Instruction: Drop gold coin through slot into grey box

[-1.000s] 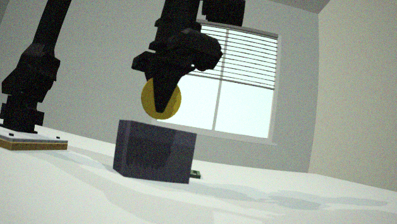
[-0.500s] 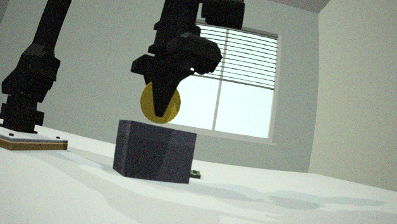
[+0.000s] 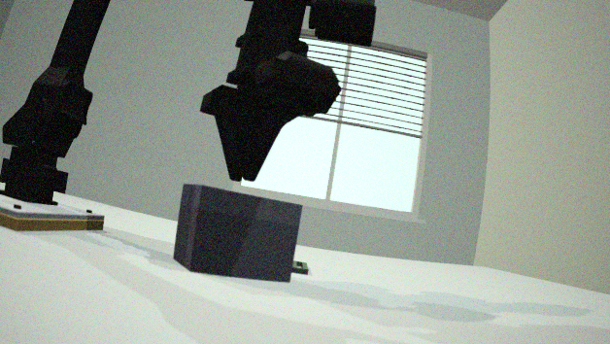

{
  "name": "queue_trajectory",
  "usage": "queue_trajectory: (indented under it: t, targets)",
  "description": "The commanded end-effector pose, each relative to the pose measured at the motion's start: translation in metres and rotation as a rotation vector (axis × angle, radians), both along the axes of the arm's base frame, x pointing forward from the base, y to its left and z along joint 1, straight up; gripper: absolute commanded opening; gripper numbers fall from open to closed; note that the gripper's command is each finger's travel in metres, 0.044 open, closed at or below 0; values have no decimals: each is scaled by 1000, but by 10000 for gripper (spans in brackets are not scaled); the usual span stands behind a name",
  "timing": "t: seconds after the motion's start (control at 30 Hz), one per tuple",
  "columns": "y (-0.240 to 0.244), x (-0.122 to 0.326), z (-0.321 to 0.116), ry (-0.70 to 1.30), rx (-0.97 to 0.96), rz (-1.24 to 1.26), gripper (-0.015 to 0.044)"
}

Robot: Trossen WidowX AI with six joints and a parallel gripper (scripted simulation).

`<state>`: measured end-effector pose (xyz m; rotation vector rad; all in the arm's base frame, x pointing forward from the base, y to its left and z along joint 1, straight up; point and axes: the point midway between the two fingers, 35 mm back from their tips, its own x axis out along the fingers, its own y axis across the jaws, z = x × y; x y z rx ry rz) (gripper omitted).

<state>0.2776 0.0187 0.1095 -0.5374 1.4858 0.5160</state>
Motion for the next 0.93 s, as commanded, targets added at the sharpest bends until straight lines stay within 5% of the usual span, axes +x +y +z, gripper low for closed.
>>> queue_trajectory:
  t: [0.0, 0.1, 0.47, 0.6, 0.9]
  targets:
    - [0, 0, 0, -1, 0, 0, 161]
    - [0, 0, 0, -1, 0, 0, 161]
    - [0, -1, 25, 1, 0, 0, 440]
    - [0, -5, 59, 6, 0, 0, 440]
    - [0, -6, 61, 7, 0, 0, 440]
